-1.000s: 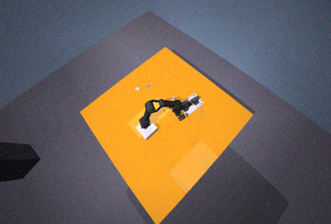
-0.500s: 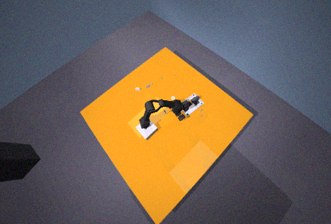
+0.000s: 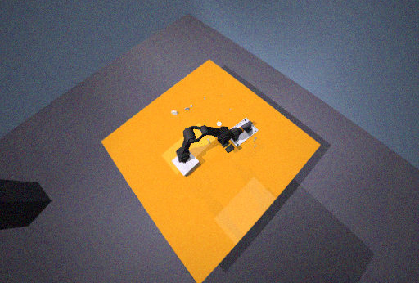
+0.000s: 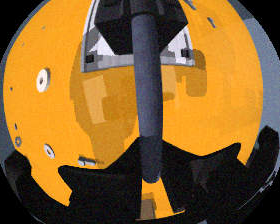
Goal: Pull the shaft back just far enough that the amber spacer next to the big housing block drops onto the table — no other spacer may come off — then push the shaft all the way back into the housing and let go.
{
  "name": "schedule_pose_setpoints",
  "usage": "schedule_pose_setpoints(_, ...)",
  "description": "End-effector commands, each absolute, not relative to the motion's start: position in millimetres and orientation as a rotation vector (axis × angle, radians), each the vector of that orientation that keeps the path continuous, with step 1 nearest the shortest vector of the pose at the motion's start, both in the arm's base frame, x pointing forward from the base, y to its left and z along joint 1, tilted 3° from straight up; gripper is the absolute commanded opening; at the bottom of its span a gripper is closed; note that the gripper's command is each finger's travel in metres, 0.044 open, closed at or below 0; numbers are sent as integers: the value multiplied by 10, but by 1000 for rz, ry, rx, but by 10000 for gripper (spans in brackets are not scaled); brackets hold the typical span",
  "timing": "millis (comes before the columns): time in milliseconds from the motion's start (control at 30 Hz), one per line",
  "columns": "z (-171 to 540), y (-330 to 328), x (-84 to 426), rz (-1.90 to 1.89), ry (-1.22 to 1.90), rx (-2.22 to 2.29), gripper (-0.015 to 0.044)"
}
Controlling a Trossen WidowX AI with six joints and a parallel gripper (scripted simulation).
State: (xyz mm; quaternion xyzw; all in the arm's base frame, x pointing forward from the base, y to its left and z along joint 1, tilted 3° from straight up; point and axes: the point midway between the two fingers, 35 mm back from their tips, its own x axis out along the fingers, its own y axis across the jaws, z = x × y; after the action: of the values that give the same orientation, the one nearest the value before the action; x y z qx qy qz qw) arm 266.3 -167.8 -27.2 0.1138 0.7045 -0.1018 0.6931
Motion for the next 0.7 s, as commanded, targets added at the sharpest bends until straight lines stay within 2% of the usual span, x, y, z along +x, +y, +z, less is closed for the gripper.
schedule_pose_setpoints(0, -263, -1680, 2656, -226, 1573, 249, 0)
schedule_pose_setpoints(667, -262, -1675, 2640, -226, 1573, 249, 0)
